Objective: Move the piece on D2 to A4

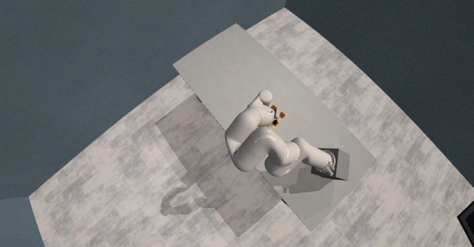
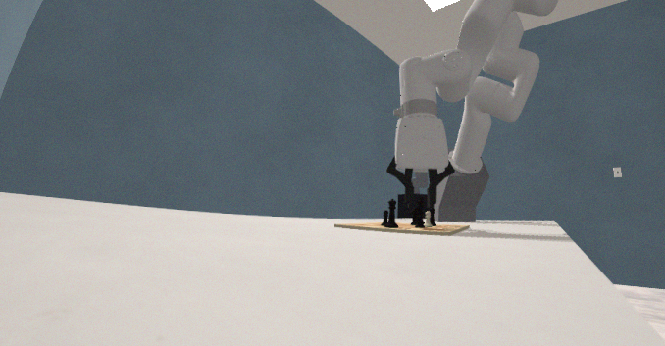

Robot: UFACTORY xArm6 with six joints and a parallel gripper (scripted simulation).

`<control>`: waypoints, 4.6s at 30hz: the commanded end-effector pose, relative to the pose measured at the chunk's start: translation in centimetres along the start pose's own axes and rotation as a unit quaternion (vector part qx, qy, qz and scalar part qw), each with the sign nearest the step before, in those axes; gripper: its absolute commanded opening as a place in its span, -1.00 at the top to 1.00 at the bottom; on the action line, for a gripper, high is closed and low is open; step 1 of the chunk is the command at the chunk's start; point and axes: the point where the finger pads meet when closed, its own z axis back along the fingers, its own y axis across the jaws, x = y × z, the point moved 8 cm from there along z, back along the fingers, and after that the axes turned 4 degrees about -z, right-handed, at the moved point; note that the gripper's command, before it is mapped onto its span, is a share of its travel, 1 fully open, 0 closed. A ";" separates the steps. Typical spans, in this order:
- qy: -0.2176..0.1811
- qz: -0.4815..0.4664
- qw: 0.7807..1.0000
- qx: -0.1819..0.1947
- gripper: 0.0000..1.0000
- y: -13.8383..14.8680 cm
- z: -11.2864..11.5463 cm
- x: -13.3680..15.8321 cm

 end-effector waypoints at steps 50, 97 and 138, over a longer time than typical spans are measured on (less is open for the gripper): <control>-0.001 0.000 1.000 -0.001 0.31 0.0 -1.2 0.1; -0.001 0.000 1.000 -0.001 0.31 0.0 -3.2 0.1; -0.001 0.000 1.000 -0.001 1.00 0.0 -3.2 0.1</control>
